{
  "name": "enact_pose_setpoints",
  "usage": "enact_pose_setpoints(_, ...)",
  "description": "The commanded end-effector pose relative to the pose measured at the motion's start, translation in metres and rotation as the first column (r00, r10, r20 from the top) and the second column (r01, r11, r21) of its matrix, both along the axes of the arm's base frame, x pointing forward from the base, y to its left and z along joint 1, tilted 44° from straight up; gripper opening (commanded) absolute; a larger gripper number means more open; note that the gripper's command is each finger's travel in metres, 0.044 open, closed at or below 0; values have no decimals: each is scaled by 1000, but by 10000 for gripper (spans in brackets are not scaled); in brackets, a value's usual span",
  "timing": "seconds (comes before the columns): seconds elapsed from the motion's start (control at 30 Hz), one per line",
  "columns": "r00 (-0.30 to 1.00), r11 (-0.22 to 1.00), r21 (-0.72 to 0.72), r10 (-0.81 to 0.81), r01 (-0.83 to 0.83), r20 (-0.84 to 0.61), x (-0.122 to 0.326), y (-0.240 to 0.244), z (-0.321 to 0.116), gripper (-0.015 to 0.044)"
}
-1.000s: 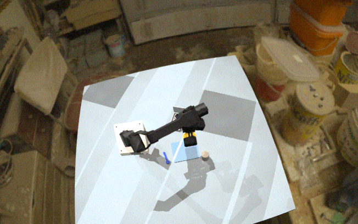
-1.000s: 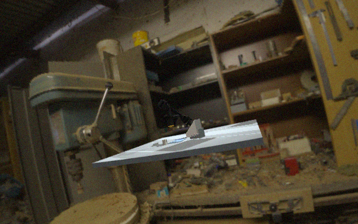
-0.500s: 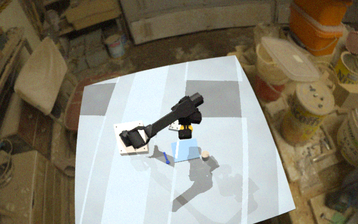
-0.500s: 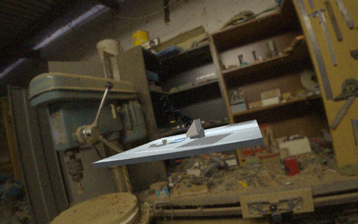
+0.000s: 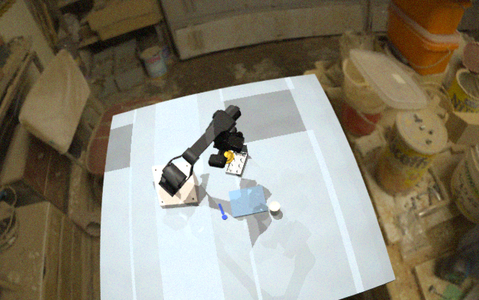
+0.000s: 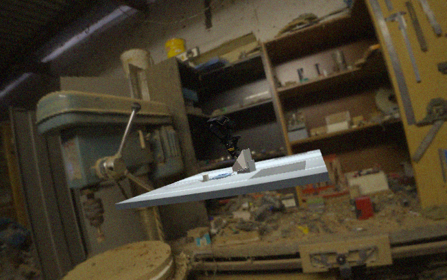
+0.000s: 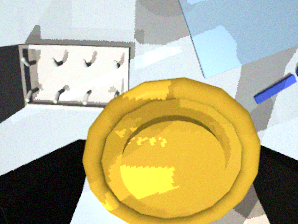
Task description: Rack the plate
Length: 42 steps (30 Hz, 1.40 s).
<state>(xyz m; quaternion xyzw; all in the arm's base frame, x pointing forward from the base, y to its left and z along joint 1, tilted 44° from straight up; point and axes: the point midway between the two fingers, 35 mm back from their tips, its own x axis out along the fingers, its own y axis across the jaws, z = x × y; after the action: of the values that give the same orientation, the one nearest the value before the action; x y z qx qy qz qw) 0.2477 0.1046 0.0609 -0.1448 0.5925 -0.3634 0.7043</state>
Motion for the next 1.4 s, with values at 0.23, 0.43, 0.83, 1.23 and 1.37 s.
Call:
enact_pose_setpoints(0.23,988,995,100,28,-13,-155,-5,-14,-21,0)
enact_pose_setpoints(0.43,962,979,199,91,-39,-258,-8,-23,-35,0)
enact_pose_setpoints(0.83,886,902,418,279,-109,-371,-13,-37,-59,0)
enact_pose_setpoints(1.23,800,750,634,491,-187,-345,-15,-48,-79,0)
enact_pose_setpoints(1.37,772,685,695,557,-218,-306,-16,-52,-85,0)
